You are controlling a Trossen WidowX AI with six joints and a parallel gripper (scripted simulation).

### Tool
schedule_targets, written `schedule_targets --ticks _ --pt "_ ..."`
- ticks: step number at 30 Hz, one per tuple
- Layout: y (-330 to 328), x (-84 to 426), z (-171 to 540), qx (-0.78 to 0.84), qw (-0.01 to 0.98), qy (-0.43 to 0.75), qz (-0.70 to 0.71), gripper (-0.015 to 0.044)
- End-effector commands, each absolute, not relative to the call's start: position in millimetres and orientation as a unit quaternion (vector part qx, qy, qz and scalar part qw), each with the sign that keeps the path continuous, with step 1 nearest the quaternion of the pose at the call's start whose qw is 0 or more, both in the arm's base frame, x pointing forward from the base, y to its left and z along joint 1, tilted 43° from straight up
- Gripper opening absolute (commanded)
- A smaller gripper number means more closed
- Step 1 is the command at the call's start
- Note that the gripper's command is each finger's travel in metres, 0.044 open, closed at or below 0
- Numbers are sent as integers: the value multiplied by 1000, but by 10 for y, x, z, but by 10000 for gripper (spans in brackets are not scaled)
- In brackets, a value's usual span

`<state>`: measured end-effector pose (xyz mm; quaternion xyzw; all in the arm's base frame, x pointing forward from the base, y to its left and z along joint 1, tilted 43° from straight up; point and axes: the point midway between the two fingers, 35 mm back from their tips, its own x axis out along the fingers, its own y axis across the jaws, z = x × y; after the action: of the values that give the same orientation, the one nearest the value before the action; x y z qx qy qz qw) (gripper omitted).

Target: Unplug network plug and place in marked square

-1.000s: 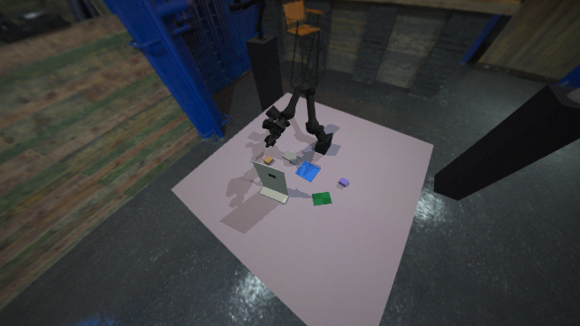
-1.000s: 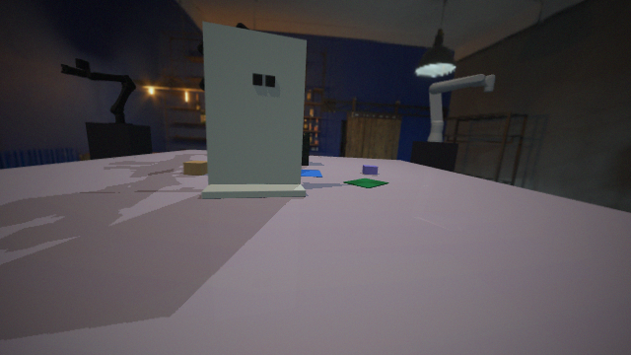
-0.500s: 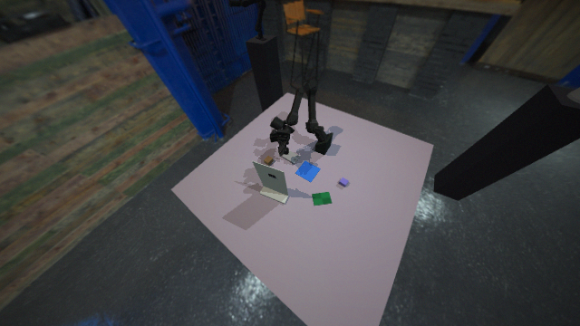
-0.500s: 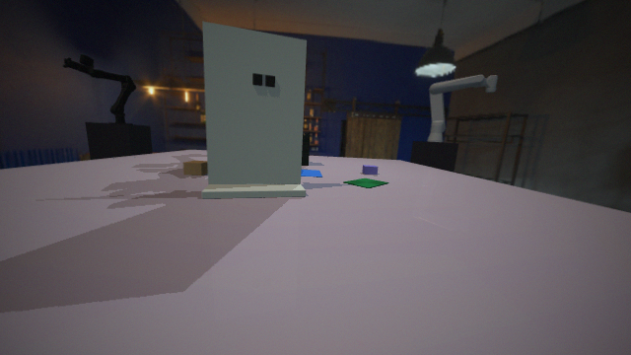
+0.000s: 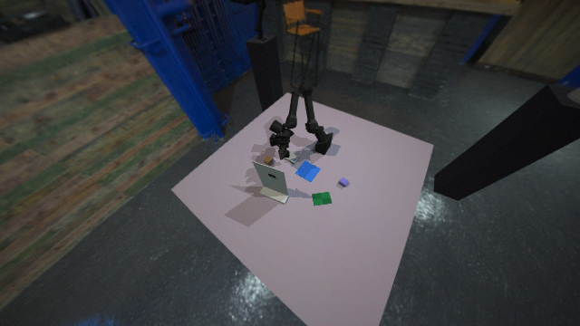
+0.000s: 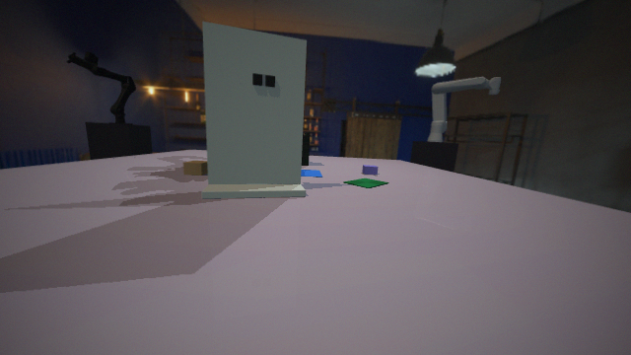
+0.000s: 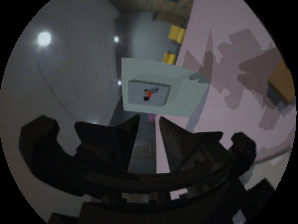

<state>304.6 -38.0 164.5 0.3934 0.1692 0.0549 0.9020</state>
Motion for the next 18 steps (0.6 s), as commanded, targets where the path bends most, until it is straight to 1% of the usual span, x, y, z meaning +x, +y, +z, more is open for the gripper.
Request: schedule_targets --ticks 1,9,18 --pt "-387 3173 1656 395 902 168 54 156" --pt "-362 3426 1615 396 902 167 54 156" --pt "-360 3517 1613 396 902 167 54 156"
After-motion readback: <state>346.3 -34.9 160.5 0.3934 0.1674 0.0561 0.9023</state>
